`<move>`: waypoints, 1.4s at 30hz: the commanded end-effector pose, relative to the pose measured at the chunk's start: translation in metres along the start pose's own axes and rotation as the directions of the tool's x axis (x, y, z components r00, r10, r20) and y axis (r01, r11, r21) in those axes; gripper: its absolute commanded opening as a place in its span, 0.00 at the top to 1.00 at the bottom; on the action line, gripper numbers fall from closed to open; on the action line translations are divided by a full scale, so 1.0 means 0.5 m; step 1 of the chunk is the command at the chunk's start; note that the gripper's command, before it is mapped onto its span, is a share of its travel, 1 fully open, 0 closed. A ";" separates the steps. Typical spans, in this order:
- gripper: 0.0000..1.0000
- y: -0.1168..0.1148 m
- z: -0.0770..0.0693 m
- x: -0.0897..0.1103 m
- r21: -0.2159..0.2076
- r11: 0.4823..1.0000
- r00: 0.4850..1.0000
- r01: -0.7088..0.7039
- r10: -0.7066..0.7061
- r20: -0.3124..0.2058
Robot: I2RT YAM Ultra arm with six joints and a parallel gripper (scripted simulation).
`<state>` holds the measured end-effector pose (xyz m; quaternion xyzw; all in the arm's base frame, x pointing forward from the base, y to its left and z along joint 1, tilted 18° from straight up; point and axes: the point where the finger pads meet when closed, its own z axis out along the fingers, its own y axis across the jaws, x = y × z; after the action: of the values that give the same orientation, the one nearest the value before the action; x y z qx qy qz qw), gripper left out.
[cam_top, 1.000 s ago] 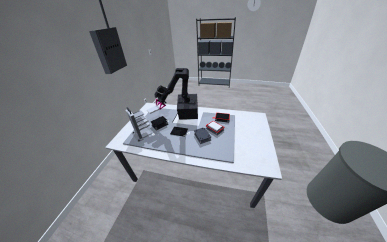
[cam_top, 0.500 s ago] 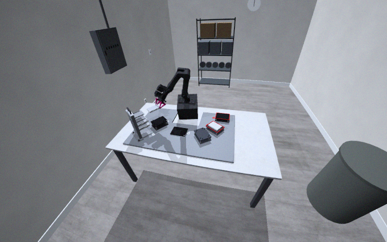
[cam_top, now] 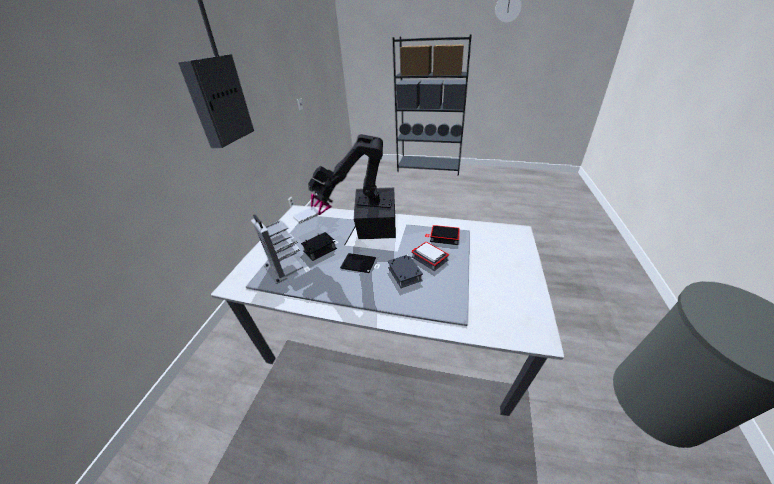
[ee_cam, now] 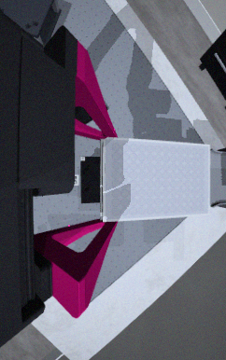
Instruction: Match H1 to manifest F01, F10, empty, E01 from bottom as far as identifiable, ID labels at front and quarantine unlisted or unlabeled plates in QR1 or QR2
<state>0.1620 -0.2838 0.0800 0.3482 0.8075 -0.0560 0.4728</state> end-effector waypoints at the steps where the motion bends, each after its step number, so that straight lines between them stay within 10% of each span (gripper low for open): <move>1: 0.14 0.000 -0.010 -0.024 -0.001 1.000 1.000 0.017 -0.017 0.023; 42: 0.14 0.000 -0.028 -0.038 -0.001 1.000 1.000 0.017 -0.017 0.023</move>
<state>0.1570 -0.2852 0.0989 0.3450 0.8066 -0.0588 0.4763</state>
